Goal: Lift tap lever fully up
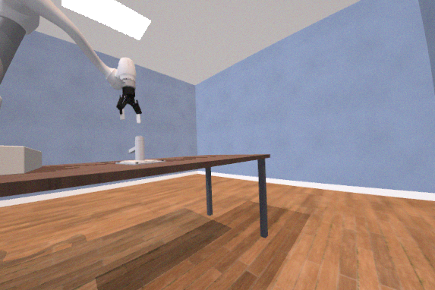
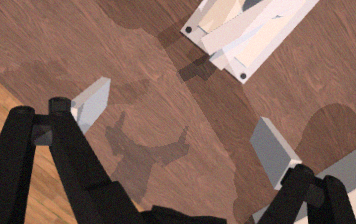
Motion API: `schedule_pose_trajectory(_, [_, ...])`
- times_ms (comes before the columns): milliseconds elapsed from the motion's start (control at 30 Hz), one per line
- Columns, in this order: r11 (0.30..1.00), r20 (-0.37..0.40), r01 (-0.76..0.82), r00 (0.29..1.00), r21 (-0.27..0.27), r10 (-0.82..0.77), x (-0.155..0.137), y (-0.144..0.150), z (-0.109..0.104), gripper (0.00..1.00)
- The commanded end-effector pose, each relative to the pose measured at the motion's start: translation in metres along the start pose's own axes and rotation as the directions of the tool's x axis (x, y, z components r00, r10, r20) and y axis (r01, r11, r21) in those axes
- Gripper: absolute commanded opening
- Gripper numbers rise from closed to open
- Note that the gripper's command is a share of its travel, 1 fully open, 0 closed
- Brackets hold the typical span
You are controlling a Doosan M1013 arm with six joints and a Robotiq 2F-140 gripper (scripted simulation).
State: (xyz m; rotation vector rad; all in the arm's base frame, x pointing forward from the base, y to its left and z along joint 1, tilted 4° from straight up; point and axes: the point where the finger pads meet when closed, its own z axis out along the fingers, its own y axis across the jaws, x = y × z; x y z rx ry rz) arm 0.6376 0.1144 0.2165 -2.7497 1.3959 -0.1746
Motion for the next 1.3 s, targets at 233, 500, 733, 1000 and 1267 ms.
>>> schedule_pose_trajectory(233, [1.0, 0.0, 0.0, 1.0, 0.0, 0.0, 0.0, 0.0, 0.0, 1.0])
schedule_pose_trajectory(500, [1.0, 0.0, 0.0, 1.0, 0.0, 0.0, 0.0, 0.0, 0.0, 1.0])
schedule_pose_trajectory(733, [0.964, 0.019, -0.266, 0.964, -0.02, 0.266, 0.025, 0.01, 0.01, 1.0])
schedule_pose_trajectory(1000, [0.794, 0.03, -0.605, 0.794, -0.059, 0.608, 0.06, 0.025, 0.025, 1.0])
schedule_pose_trajectory(1267, [0.719, 0.028, -0.692, 0.719, -0.072, 0.695, 0.07, 0.03, 0.029, 1.0])
